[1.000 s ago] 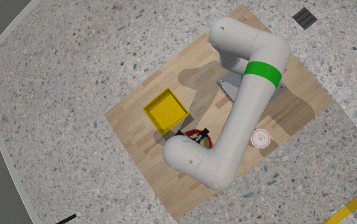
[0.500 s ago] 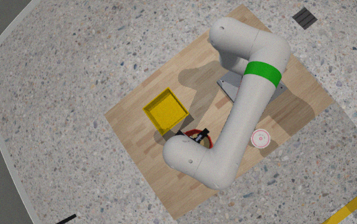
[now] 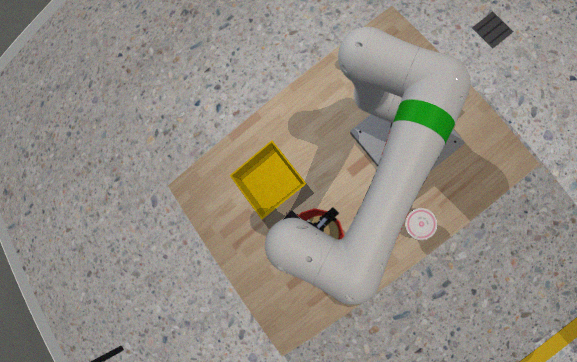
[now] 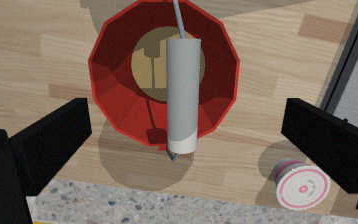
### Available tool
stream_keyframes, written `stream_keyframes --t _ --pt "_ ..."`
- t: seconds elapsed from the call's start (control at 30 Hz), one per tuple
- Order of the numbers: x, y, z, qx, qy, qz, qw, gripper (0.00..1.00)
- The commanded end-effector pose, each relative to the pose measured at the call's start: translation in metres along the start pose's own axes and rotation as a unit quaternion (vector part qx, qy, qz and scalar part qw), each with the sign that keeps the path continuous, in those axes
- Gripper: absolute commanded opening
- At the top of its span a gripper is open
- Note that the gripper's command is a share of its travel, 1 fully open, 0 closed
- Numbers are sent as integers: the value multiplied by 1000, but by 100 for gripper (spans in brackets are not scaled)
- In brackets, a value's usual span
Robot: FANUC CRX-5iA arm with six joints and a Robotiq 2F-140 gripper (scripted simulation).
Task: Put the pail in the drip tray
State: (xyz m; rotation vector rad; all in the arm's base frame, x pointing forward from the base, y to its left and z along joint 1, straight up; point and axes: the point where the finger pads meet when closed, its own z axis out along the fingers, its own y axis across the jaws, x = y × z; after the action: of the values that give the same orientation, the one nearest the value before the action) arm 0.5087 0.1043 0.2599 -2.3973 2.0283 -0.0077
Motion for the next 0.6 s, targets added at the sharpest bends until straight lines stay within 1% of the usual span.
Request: stream_keyframes --t 0.0,0.23,0.3,0.57 --pt "0 -1 5 1 0 0 1000 100" --pt "0 -1 23 1 0 0 1000 100" --pt "0 -1 23 1 0 0 1000 100" --pt "0 -2 42 1 0 0 1000 100"
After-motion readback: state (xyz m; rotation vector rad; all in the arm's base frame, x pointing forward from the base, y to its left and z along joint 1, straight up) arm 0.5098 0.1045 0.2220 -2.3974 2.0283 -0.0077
